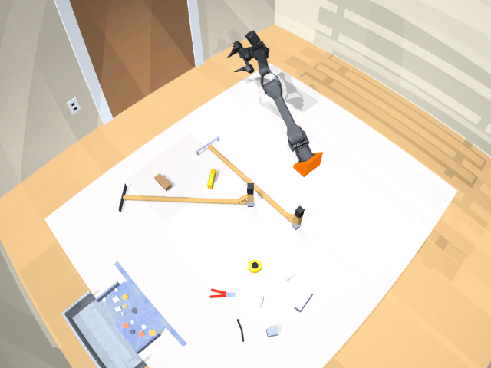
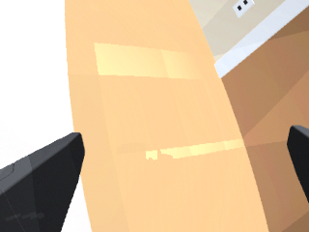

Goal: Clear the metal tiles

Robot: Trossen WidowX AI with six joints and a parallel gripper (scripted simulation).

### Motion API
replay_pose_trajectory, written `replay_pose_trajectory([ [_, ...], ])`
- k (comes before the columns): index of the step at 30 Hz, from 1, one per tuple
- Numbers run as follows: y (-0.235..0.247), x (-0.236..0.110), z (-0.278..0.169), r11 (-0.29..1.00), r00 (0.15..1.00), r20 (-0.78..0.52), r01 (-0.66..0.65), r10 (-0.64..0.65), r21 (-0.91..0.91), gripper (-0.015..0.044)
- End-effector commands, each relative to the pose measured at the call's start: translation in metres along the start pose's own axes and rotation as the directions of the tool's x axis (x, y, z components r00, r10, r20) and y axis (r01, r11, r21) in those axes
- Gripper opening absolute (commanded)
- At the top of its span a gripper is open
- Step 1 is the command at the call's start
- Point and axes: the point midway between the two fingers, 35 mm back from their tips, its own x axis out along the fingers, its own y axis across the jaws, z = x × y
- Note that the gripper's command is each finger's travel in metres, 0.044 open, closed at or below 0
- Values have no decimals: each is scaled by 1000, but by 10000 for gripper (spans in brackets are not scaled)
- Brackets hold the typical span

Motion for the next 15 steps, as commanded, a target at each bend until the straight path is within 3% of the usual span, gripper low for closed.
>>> replay_pose_trajectory([
  [1, -6, 12, 14, 1000, 1000, 15, 14, -14, 1, 440],
  [15, -18, 14, 90, 1000, 999, 28, 18, -18, 21, 440],
])
